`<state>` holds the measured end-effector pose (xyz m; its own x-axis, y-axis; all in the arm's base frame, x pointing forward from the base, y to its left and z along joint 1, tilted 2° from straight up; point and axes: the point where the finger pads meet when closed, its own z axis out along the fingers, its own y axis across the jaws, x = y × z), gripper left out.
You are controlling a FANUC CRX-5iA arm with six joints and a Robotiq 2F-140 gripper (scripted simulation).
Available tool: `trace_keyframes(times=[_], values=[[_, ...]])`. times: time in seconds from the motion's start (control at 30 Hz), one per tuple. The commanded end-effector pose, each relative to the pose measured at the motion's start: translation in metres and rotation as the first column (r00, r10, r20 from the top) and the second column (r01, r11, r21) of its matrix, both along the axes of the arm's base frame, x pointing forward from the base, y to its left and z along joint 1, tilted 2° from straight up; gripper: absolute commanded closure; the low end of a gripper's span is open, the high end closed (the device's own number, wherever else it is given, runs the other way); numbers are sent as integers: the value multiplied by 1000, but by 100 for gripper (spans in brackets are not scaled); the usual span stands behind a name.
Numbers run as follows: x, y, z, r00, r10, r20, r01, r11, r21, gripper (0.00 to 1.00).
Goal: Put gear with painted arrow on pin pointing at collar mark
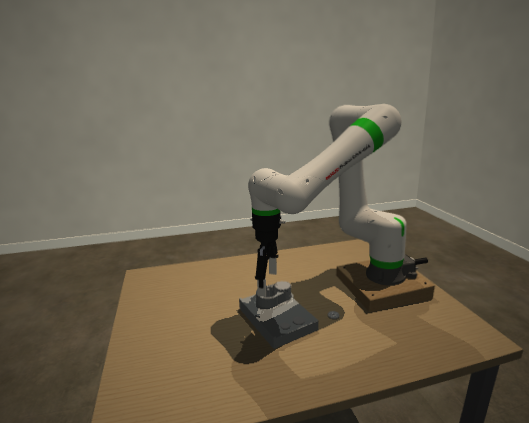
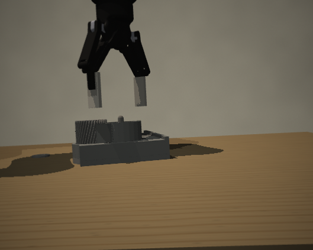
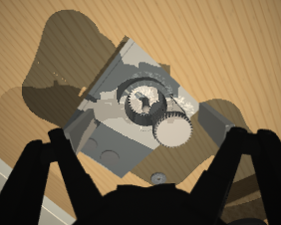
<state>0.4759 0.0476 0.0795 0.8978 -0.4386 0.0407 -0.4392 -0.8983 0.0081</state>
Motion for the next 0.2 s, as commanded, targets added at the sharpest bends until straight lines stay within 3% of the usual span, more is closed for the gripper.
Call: trace_keyframes(times=[0.0, 0.17], values=[[0, 0, 0, 1000, 0, 0, 0, 1000, 0, 0], [0, 0, 0, 1000, 0, 0, 0, 1000, 0, 0]])
